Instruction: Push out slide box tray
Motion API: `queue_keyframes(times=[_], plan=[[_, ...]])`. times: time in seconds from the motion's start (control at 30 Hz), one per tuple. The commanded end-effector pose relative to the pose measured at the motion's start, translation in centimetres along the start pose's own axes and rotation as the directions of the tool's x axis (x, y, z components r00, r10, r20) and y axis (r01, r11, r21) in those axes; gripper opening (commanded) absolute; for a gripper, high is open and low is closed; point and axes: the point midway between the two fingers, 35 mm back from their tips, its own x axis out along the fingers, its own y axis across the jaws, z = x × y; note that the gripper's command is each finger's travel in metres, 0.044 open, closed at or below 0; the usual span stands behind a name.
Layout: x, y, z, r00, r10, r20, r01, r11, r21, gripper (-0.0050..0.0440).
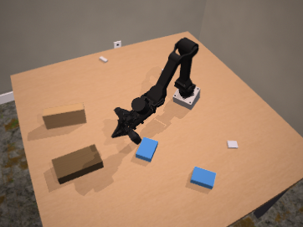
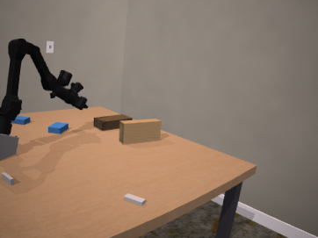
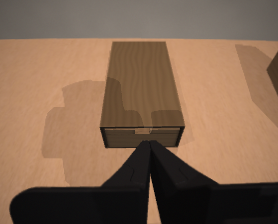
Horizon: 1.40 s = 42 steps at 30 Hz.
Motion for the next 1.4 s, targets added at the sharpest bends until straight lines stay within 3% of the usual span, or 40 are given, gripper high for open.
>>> queue_keyframes(times=[0.0, 1.03, 1.17, 1.37], plan=[[-0.2, 0.1, 0.9, 1.000, 0.006, 0.028, -0.006, 1.000, 0.004, -0.0050], [-0.2, 0.1, 0.9, 1.000, 0.006, 0.028, -0.006, 1.000, 0.004, -0.0050], [0.5, -2.5, 0.1, 1.000, -0.026, 0.008, 0.026, 1.000, -0.002, -0.0050], [1.2, -11.4, 0.0, 0.993, -0.117, 0.001, 0.117, 0.993, 0.022, -0.0050]])
